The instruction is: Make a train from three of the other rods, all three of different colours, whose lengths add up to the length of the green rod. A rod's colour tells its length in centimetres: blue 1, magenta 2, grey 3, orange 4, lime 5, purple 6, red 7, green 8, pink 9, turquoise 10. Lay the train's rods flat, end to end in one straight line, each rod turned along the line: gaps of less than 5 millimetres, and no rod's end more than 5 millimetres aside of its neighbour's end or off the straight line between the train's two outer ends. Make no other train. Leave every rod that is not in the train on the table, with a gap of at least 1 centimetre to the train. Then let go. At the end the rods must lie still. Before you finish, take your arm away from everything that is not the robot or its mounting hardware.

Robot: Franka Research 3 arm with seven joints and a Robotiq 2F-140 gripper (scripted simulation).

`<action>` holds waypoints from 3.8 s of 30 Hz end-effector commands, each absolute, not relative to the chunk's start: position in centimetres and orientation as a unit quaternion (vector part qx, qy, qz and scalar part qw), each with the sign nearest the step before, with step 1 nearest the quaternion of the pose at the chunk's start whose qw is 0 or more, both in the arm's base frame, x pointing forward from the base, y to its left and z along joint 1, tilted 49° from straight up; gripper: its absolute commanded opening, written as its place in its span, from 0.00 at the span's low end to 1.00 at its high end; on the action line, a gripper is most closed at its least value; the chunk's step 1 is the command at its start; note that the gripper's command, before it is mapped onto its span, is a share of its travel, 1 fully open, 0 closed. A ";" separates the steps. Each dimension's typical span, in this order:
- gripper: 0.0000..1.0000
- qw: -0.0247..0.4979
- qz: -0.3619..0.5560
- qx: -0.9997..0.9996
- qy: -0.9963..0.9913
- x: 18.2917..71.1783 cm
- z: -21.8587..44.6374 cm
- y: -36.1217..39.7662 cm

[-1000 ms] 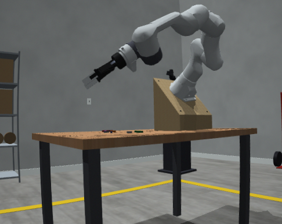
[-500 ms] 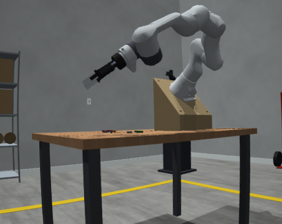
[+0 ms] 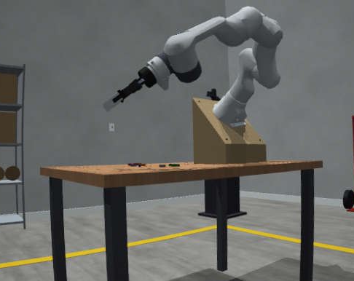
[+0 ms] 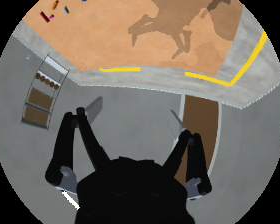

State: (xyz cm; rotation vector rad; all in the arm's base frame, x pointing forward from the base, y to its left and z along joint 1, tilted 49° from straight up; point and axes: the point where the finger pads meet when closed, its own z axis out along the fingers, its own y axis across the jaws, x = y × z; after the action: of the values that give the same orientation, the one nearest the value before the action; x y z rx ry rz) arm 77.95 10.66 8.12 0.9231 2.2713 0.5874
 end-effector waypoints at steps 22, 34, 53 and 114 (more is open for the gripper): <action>1.00 0.312 0.220 0.322 0.866 78.0 8.0 11.0; 1.00 0.318 0.206 0.263 0.887 77.8 6.6 10.3; 1.00 0.318 0.206 0.263 0.887 77.8 6.6 10.3; 1.00 0.326 0.150 -0.008 0.933 75.2 0.6 8.0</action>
State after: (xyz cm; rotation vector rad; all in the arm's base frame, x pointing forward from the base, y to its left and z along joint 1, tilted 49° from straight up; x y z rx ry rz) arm 75.54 7.60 1.19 0.1743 2.4726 0.4179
